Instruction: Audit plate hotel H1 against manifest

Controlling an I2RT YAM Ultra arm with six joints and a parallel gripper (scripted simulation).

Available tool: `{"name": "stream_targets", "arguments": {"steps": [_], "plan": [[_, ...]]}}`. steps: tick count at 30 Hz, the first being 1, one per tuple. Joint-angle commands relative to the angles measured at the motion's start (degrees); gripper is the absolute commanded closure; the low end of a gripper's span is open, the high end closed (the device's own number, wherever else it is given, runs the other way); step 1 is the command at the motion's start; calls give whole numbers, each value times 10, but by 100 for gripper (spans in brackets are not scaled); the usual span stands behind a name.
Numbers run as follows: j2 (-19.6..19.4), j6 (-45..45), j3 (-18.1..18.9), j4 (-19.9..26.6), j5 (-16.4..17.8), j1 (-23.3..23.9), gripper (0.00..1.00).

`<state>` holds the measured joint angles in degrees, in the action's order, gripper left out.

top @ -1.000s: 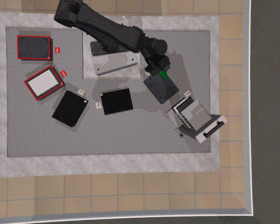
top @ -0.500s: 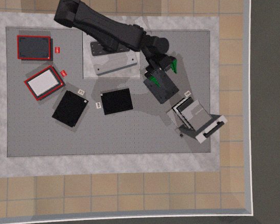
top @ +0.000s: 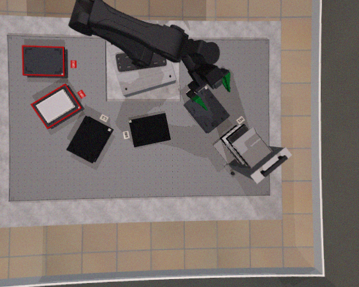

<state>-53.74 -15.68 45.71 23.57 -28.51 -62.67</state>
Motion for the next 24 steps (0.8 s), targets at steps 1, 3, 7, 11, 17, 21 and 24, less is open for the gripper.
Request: {"name": "stream_targets", "arguments": {"steps": [1,3,7,11,17,21,24], "plan": [[0,-2,32,31,-5,-1,0],[-2,-2,48,45,-6,-2,0],[-3,-3,58,54,-6,-3,0],[-3,-3,58,54,-6,-2,0],[-3,-3,58,54,-6,-3,0],[-3,-3,58,54,-6,-2,0],[-3,-3,58,54,-6,-2,0]]}}
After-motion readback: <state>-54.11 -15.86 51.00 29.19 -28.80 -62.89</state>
